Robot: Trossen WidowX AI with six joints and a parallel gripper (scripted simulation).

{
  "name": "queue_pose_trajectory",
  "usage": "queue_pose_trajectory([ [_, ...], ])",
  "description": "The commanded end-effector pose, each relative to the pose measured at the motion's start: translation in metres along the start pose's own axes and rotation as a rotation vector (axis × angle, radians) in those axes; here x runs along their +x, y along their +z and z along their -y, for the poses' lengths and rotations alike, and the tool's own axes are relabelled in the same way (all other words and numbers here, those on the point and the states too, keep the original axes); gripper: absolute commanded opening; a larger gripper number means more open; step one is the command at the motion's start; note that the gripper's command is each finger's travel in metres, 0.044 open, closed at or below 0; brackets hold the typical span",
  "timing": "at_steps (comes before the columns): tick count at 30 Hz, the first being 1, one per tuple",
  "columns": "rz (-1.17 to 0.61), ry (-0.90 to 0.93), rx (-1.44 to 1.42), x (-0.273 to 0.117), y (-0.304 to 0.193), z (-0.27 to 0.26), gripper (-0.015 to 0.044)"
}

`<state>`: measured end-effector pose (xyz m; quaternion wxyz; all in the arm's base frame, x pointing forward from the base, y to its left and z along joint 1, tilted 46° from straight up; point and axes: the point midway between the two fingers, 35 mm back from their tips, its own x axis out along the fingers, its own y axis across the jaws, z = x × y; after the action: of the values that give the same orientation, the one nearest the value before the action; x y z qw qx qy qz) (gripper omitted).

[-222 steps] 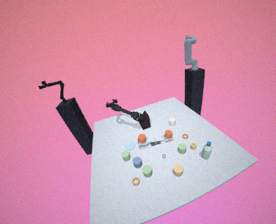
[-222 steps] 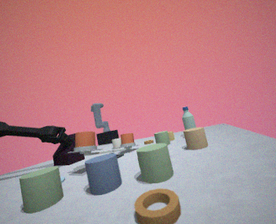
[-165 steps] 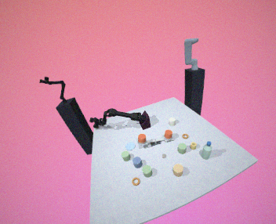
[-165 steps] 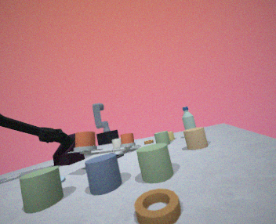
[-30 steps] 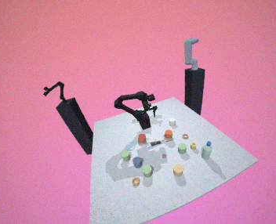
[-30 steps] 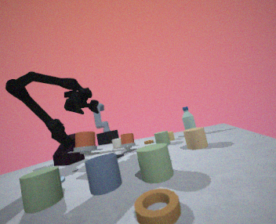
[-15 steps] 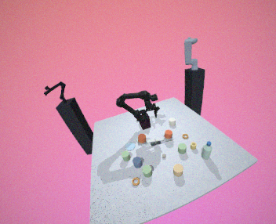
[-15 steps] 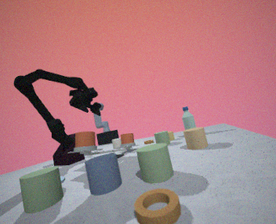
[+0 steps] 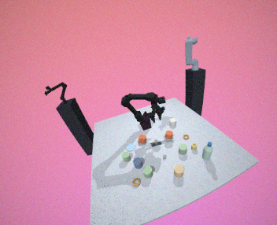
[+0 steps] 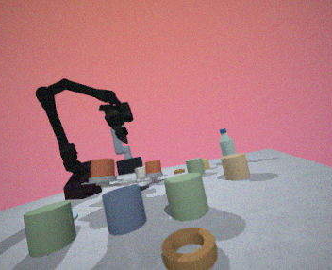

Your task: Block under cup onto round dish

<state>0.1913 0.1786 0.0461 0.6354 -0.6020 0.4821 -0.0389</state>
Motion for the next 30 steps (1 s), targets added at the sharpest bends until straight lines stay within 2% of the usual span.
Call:
queue_pose_trajectory([
  [1, -0.042, 0.039, -0.105, 0.009, 0.012, -0.005, 0.044],
  [16, -0.146, 0.24, -0.544, 0.058, 0.053, -0.025, 0.044],
  [30, -0.138, 0.431, -0.865, 0.105, 0.079, -0.042, 0.044],
])
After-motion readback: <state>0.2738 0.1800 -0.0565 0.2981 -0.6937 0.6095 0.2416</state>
